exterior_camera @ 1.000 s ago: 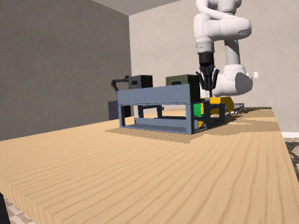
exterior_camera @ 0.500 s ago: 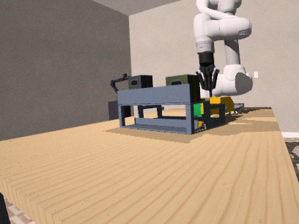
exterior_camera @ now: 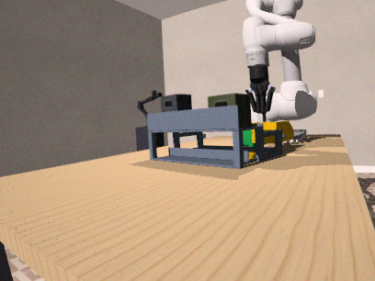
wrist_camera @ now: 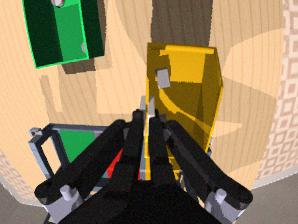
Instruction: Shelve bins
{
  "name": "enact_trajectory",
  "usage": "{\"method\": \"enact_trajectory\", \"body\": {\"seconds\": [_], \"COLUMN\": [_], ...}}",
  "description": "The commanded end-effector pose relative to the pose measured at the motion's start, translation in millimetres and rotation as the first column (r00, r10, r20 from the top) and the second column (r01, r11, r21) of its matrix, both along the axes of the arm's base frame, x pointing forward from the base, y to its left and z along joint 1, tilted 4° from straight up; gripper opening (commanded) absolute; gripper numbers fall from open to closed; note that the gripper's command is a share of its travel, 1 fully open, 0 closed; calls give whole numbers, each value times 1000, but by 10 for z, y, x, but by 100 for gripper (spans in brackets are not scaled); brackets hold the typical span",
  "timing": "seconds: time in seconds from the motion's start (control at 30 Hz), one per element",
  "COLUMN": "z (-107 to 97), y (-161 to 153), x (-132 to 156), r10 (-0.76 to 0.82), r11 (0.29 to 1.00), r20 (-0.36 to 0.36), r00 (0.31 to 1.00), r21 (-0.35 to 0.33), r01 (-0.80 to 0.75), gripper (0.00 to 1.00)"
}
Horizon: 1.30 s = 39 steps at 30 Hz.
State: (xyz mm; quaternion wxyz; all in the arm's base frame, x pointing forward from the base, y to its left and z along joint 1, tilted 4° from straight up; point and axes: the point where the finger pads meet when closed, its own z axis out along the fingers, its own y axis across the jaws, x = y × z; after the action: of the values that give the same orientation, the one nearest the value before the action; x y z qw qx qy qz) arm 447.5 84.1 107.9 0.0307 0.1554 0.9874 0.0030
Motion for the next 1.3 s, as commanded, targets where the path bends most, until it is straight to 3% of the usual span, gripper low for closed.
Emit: {"method": "enact_trajectory", "body": {"seconds": [0.0,0.53,1.27], "z": [14,40,118], "y": [5,-4,-30], "x": [52,77,148], "r10": [-1,1,10], "r11": [1000,1000,997], "r20": [7,-44,-195], "r00": [1000,999,981], "r21": [6,22,72], "r01": [1,0,4], "gripper": [10,10,10]}}
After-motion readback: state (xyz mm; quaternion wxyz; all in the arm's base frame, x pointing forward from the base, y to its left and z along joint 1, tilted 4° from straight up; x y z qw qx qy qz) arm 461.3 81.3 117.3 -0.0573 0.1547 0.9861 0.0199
